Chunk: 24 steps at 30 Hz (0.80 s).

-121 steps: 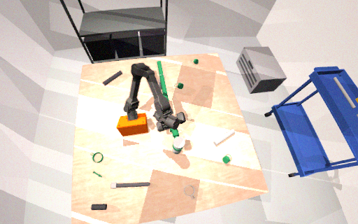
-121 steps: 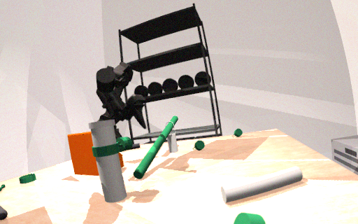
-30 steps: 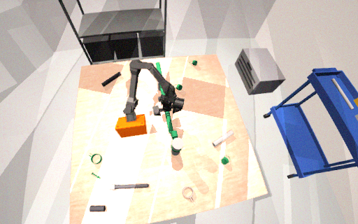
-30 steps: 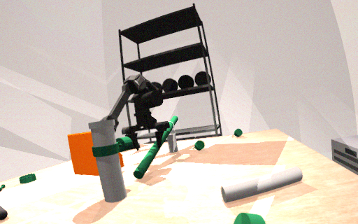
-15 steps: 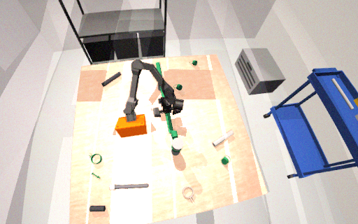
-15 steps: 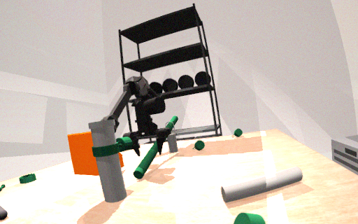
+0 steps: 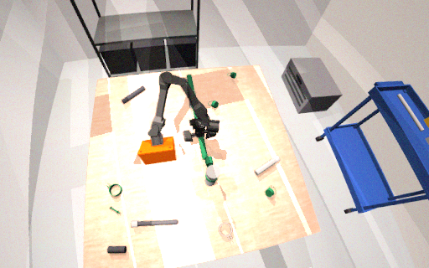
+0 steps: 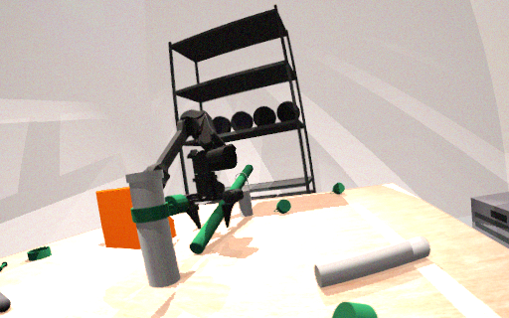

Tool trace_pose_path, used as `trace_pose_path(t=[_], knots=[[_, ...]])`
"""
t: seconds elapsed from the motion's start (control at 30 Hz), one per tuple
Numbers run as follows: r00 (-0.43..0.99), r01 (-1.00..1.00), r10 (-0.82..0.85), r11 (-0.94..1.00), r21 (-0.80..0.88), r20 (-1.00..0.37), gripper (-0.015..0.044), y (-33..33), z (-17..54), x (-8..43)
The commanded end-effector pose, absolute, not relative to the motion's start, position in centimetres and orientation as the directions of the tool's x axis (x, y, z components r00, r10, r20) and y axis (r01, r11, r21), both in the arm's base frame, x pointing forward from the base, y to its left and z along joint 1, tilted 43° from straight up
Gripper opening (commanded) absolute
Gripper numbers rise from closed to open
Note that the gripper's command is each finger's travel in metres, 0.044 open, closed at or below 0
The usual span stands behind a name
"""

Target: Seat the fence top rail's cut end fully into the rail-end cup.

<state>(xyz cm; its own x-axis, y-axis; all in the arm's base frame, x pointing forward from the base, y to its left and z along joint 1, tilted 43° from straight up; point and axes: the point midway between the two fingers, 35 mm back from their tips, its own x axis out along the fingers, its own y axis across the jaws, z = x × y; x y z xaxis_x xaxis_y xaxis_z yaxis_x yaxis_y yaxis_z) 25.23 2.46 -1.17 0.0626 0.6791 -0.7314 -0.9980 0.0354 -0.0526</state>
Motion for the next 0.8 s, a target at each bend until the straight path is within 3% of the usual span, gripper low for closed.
trace_pose_path(t=[0.0, 0.1, 0.73, 0.77], knots=[[0.063, -0.998, 0.682, 0.040, -0.049, -0.729, 0.0335, 2.58, -1.25, 25.18], [0.063, -0.998, 0.682, 0.040, -0.049, -0.729, 0.0256, 2.58, -1.25, 25.18], [0.063, -0.998, 0.682, 0.040, -0.049, -0.729, 0.0130, 2.58, -1.25, 25.18], [0.063, -0.998, 0.682, 0.040, -0.049, -0.729, 0.0103, 2.55, -1.23, 25.18]])
